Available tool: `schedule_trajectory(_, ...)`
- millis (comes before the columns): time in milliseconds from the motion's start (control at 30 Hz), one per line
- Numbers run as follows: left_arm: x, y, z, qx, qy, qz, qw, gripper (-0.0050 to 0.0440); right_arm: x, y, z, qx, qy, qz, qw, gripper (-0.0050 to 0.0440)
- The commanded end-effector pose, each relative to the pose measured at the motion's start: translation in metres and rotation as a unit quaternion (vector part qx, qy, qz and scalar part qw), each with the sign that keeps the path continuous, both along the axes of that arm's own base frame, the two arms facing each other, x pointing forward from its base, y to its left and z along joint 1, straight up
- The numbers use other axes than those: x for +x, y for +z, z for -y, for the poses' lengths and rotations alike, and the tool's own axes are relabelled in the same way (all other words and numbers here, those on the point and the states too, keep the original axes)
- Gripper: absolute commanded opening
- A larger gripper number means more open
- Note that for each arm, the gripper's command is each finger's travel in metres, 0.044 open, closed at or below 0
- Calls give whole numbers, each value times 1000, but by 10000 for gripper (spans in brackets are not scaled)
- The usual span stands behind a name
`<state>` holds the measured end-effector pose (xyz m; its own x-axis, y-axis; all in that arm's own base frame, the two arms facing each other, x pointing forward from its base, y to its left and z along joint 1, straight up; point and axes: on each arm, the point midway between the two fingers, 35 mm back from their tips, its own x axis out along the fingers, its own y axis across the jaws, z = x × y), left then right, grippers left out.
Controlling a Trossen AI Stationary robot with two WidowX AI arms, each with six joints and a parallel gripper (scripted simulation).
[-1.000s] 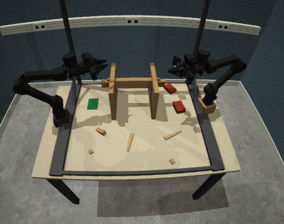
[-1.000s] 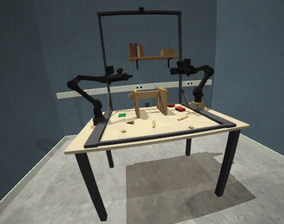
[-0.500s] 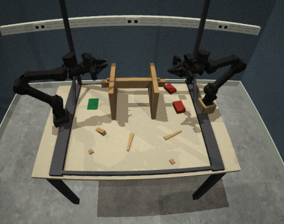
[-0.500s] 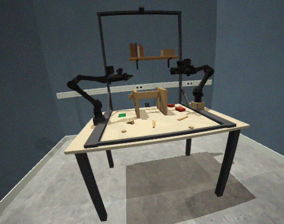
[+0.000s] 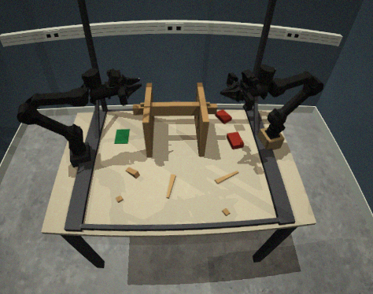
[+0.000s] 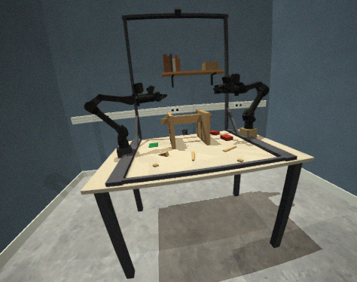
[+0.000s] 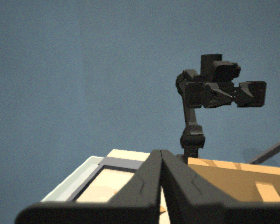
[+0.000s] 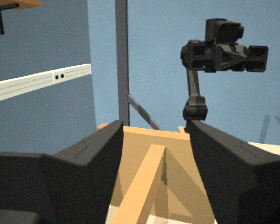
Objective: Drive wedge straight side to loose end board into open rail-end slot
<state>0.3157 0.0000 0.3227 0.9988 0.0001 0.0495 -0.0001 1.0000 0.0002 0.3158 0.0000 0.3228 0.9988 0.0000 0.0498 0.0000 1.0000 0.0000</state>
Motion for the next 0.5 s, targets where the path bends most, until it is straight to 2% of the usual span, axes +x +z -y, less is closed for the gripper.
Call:
schedule_trajectory(0, 0, 7, -1, -2, 0, 7, 1000, -50, -1, 12, 0, 2, 2, 12, 1000, 187)
schedule_trajectory(467, 0, 8, -1, -2, 0, 8, 1000, -50, -1, 12, 0, 2, 2, 12, 1000, 187)
